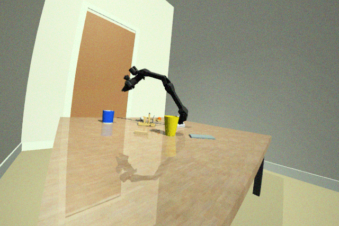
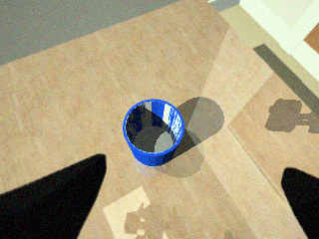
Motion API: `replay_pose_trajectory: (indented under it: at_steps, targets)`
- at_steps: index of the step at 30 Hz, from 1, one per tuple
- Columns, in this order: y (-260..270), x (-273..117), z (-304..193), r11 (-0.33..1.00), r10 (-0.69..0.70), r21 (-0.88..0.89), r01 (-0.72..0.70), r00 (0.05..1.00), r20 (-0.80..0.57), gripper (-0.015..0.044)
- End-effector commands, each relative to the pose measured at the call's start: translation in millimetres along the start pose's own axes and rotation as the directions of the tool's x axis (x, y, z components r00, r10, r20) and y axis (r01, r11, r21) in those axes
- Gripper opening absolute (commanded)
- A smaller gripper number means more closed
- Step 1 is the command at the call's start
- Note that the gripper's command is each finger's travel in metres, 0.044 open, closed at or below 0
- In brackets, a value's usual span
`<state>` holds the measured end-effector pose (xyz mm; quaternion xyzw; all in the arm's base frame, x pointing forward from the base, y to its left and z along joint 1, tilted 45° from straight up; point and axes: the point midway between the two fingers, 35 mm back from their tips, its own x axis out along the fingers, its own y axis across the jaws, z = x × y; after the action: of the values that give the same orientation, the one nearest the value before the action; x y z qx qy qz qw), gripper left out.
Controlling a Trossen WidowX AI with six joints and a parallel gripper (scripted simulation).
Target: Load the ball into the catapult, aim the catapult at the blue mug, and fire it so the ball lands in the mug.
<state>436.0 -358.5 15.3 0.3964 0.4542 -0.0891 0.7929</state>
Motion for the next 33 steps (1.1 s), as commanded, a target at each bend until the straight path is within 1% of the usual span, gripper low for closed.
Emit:
replay_pose_trajectory:
  at_steps: [1,9,14,30,31,33]
  targets:
    - [-1,3,1,1.000,0.006,0.006,-0.006,1.000,0.001,0.0440]
    - [-1,3,1,1.000,0.006,0.006,-0.006,1.000,0.001,0.0440]
    - [9,2,2,1.000,0.006,0.006,-0.006,1.000,0.001,0.0440]
    - [9,2,2,1.000,0.006,0.006,-0.006,1.000,0.001,0.0020]
    - [9,2,2,1.000,0.006,0.006,-0.006,1.000,0.001,0.0000]
    - [9,2,2,1.000,0.006,0.006,-0.006,1.000,0.001,0.0000]
